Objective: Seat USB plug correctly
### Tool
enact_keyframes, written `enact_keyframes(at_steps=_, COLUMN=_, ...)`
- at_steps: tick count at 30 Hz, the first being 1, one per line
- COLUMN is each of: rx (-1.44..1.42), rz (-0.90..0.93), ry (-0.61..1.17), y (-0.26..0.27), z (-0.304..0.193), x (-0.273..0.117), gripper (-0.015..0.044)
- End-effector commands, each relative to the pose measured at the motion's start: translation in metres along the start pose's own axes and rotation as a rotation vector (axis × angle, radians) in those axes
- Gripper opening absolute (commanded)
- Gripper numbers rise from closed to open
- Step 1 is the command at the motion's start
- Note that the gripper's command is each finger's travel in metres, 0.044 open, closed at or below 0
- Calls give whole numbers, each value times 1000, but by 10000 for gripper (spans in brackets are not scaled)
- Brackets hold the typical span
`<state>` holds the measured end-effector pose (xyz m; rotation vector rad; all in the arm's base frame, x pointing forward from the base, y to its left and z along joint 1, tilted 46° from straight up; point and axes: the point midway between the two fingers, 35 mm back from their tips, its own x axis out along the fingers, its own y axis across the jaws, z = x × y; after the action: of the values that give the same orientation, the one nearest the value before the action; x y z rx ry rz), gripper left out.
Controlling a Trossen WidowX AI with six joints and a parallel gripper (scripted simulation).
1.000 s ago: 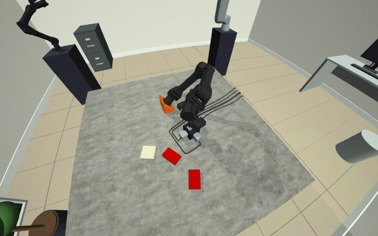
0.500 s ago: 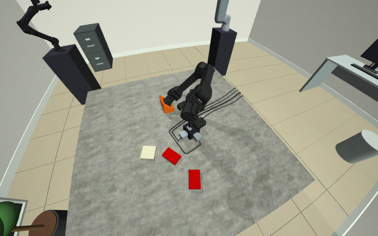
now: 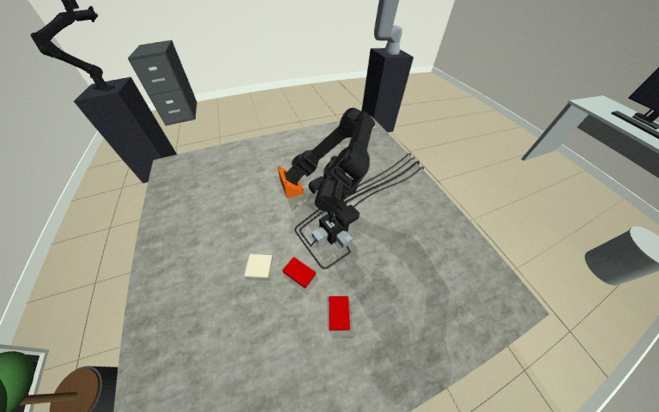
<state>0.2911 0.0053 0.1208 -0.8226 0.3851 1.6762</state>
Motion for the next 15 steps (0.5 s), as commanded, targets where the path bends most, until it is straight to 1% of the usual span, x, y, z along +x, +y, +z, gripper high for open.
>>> enact_keyframes(at_steps=1, rx=0, rz=-5, ry=-3, y=-1, z=0, x=0, gripper=0)
enact_keyframes(at_steps=15, rx=0, rz=-5, ry=-3, y=-1, z=0, x=2, gripper=0)
